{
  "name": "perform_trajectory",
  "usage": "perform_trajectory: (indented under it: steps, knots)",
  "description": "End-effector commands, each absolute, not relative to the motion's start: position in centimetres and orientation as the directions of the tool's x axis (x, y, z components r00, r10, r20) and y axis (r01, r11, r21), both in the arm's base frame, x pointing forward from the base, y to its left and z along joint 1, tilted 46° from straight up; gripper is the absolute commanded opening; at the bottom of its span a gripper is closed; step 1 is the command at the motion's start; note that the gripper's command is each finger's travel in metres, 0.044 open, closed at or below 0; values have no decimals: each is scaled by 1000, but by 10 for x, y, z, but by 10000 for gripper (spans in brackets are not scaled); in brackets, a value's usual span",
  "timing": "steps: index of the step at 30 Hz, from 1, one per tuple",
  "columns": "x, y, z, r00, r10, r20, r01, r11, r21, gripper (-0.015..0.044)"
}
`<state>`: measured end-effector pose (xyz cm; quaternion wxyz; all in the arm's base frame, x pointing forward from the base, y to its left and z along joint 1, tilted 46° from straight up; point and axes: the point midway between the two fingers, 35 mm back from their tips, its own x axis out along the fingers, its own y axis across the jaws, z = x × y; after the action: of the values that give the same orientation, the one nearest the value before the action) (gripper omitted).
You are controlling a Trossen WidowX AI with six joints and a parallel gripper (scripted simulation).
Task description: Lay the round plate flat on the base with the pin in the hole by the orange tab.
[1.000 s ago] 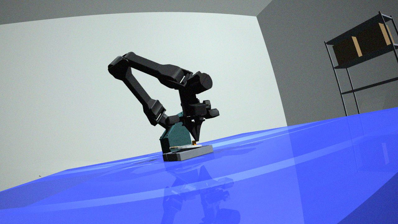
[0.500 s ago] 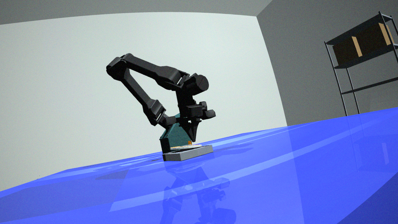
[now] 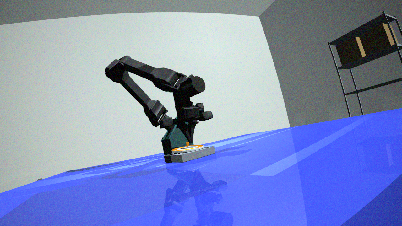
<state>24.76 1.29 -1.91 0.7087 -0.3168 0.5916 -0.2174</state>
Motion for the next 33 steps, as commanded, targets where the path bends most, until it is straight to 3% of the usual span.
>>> perform_trajectory:
  steps: [1,33]
  knots:
    - [244,8,-16,199,-689,-697,-73,699,-711,0]
    - [241,-8,0,199,-689,-697,-73,699,-712,0]
